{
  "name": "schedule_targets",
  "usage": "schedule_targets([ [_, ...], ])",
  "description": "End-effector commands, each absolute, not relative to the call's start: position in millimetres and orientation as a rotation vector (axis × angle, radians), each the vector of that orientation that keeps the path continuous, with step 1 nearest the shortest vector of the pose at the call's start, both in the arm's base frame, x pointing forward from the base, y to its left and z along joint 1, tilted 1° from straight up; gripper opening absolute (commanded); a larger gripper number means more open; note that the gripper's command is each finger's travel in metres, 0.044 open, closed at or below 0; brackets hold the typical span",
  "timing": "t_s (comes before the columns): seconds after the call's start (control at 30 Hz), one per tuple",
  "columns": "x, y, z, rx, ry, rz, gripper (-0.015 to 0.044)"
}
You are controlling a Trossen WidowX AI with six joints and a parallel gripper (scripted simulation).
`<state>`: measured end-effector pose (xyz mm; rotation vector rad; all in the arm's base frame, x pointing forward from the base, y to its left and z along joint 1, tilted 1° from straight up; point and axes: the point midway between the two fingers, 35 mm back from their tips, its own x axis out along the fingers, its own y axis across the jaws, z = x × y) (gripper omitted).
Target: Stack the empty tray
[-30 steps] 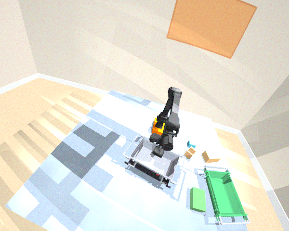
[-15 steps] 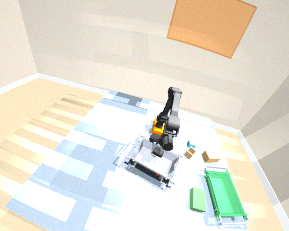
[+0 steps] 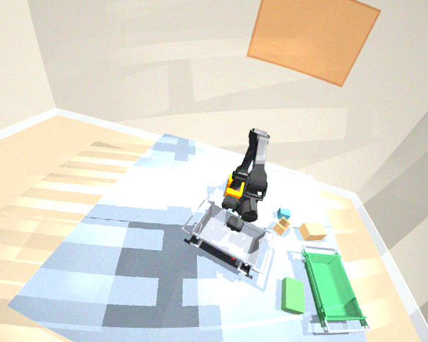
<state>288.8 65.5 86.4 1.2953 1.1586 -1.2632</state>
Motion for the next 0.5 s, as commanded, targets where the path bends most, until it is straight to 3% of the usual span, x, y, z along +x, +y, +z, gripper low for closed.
schedule_targets([
  [0.0, 293.4, 66.3, 108.4, 1.305, 1.152, -1.25, 0.044],
  [0.47, 287.3, 64.0, 181.4, 1.306, 1.156, -1.252, 0.044],
])
